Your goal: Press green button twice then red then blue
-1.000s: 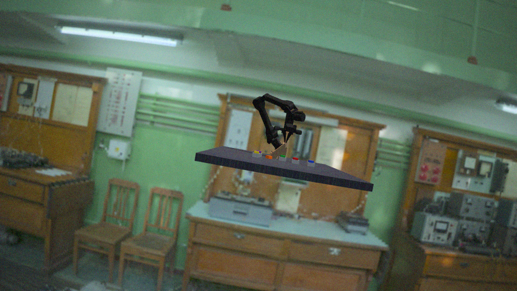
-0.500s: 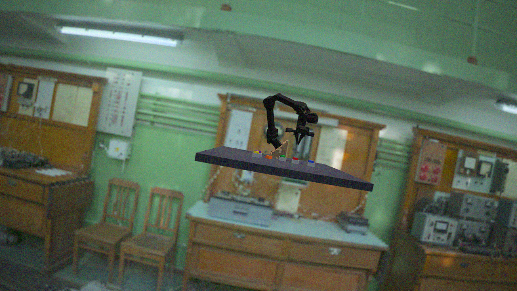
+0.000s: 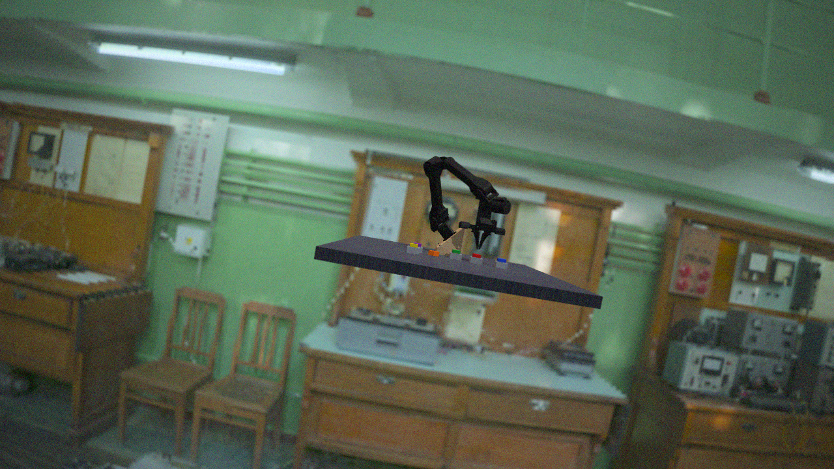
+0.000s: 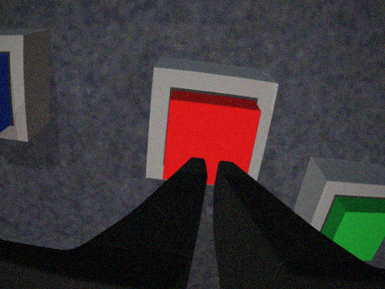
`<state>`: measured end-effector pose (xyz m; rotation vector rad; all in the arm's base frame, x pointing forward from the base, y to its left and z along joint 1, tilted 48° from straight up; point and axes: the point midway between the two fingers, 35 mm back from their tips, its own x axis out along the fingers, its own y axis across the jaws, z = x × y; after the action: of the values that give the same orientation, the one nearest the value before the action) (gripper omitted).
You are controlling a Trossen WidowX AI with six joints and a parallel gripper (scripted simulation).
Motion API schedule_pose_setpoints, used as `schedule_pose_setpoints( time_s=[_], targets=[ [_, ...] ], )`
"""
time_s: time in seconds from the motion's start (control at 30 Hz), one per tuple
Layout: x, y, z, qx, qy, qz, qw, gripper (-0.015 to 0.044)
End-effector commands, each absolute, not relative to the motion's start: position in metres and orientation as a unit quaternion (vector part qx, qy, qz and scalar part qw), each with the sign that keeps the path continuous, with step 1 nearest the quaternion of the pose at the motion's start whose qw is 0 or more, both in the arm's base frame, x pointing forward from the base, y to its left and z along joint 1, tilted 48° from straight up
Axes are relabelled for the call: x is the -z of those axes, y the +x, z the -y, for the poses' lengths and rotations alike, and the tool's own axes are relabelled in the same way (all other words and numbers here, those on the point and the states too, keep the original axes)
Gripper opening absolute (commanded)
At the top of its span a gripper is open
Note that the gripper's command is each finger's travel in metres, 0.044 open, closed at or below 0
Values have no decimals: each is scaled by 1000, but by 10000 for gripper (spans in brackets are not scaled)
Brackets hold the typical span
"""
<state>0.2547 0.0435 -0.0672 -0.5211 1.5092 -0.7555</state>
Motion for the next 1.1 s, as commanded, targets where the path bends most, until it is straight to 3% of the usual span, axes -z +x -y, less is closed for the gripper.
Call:
schedule_pose_setpoints(
  time_s=[0.0,1.07],
  targets=[
    [72,253,-38,330,-232,-661,633,20],
    [86,251,-22,331,-232,-661,632,20]
  ],
)
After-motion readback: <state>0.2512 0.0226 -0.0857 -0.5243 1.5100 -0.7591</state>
